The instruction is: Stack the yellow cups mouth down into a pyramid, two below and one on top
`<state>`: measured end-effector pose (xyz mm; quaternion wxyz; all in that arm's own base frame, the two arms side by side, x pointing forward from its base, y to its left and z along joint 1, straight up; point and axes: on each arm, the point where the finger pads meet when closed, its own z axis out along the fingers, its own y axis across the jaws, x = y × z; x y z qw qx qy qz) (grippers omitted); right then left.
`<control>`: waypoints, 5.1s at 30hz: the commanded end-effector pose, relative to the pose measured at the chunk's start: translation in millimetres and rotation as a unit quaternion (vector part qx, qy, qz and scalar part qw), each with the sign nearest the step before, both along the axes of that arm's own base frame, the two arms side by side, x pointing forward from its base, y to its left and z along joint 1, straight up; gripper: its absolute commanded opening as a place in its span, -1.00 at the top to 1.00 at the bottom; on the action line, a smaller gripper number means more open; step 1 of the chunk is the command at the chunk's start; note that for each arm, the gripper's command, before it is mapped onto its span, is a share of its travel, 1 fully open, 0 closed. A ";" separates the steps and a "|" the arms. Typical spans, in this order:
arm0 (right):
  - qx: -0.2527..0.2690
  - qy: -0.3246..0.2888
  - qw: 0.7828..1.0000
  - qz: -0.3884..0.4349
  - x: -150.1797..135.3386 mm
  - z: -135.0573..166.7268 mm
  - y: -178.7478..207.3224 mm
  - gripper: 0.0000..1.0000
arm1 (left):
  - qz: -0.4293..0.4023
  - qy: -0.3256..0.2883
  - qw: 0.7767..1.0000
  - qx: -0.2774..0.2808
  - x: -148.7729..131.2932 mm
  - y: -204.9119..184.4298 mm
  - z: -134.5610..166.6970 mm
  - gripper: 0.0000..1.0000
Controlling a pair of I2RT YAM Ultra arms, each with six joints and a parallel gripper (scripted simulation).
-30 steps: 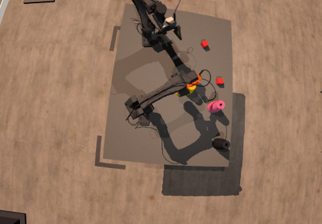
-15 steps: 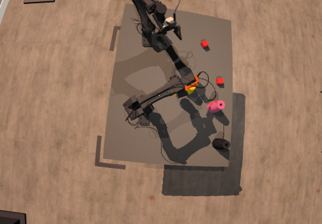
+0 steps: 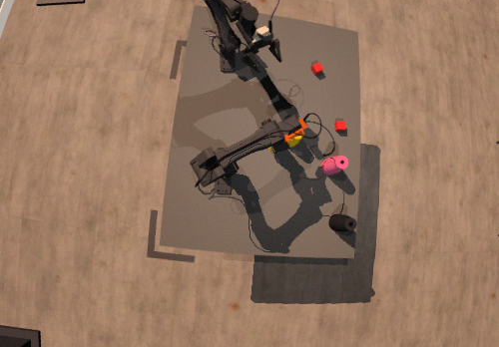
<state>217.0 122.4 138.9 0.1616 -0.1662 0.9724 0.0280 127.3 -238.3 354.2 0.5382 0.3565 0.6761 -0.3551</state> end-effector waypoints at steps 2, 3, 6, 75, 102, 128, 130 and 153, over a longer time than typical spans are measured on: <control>0.011 -0.021 1.000 -0.002 3.4 -0.2 0.2 1.00 | -0.001 -0.006 1.000 -0.019 -3.6 3.4 8.5 -1.00; 0.011 -0.021 1.000 -0.002 3.4 -1.7 0.2 1.00 | -0.001 -0.006 1.000 -0.019 -3.6 3.4 8.5 -1.00; 0.011 -0.021 1.000 -0.002 3.5 -6.2 0.2 1.00 | -0.001 -0.006 1.000 -0.019 -3.6 3.4 8.5 -1.00; 0.012 -0.020 1.000 -0.001 4.2 -46.8 -0.3 1.00 | -0.001 -0.006 1.000 -0.019 -3.6 3.4 8.5 -1.00; 0.009 -0.014 1.000 -0.003 4.0 -60.8 -0.4 1.00 | -0.001 -0.006 1.000 -0.019 -3.6 3.4 8.5 -1.00; 0.008 -0.021 1.000 -0.004 -9.2 -16.4 -3.9 -1.00 | -0.001 -0.006 1.000 -0.019 -3.6 3.4 8.5 -1.00; 0.008 -0.021 1.000 -0.004 -14.0 -3.8 -5.6 -1.00 | -0.001 -0.006 1.000 -0.019 -3.6 3.4 8.5 -1.00; 0.177 -0.238 0.955 -0.023 64.3 40.9 36.1 -1.00 | -0.001 -0.006 1.000 -0.019 -3.6 3.4 8.5 -1.00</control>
